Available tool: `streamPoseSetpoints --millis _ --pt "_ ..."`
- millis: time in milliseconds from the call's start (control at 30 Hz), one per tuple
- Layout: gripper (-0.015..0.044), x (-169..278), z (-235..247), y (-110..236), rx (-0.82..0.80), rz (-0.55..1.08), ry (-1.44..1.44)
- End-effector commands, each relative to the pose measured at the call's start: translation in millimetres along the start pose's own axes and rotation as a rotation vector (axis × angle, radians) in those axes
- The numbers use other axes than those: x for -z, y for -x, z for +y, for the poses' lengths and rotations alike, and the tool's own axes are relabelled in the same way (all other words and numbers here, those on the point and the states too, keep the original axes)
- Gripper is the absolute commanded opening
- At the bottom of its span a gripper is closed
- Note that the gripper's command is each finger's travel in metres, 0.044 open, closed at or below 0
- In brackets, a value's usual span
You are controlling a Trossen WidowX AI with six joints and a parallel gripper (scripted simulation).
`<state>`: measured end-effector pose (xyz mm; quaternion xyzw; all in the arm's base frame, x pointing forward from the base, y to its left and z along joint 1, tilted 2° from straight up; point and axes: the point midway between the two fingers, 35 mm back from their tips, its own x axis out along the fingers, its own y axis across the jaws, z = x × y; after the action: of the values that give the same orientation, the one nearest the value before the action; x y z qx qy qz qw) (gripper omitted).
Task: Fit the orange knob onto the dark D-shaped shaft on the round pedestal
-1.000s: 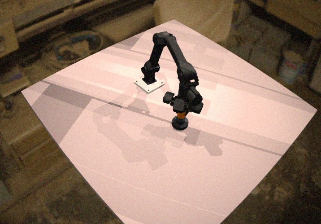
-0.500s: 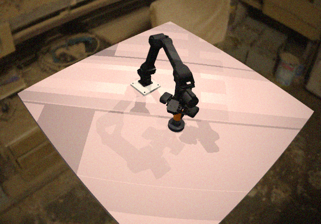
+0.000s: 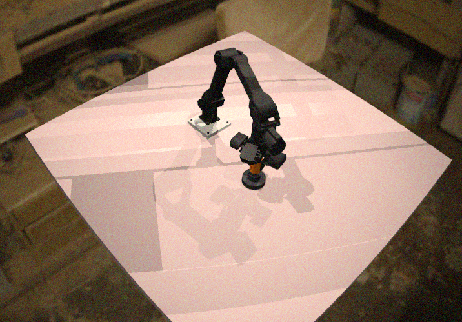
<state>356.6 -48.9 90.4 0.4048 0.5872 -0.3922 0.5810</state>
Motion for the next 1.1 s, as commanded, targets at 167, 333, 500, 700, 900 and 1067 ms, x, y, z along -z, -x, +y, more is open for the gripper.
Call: streamPoseSetpoints --millis 167,333,500,700,900,1067 --pt "0.0000 -1.4 -0.5 2.9 0.001 -0.003 -0.007" --pt "0.0000 -1.4 0.0 4.8 0.001 -0.003 -0.033" --pt "0.0000 -0.6 0.9 3.8 0.000 -0.003 -0.206" --pt "0.0000 0.0 0.0 0.9 0.000 -0.003 -0.216" --pt "0.0000 -0.8 0.0 -0.6 0.000 -0.003 -0.216" --pt "0.0000 -1.0 -0.1 -1.6 0.000 -0.003 -0.216"
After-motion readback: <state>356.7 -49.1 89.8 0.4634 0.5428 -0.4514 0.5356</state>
